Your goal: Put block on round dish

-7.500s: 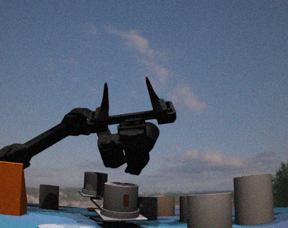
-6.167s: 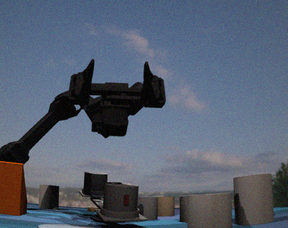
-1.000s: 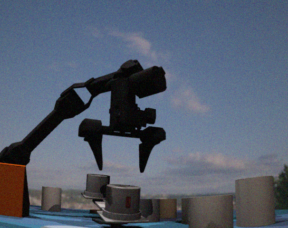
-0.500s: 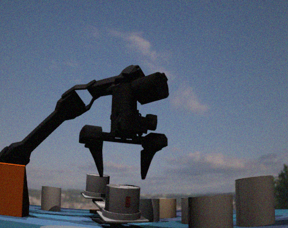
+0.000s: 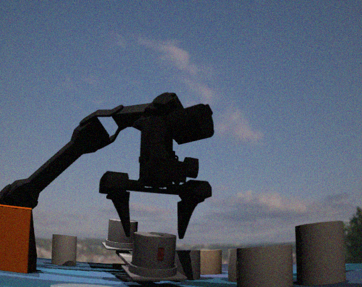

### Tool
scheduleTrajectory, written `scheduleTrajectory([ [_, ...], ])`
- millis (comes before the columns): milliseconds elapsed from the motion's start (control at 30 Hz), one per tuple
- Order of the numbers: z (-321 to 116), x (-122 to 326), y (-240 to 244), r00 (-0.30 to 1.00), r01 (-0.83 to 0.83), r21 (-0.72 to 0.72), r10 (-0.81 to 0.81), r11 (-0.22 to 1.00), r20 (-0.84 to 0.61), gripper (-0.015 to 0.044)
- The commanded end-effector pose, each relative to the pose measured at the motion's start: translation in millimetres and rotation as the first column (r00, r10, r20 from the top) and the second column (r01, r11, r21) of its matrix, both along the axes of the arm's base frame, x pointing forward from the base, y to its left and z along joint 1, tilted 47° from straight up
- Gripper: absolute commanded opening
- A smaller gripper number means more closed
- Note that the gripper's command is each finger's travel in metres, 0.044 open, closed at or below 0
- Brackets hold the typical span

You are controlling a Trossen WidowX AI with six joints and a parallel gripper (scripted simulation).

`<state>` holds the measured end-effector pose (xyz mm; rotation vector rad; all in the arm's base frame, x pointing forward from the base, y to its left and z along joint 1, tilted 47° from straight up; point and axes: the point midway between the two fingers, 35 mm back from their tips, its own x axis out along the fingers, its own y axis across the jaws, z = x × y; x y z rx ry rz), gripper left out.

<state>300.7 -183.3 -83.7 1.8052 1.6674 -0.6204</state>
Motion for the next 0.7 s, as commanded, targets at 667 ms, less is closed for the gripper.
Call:
scheduleTrajectory([
  [667, -24.7, 2.5, 30.0, 1.0, 0.0, 0.009, 0.0, 1.0, -0.002, 0.044],
])
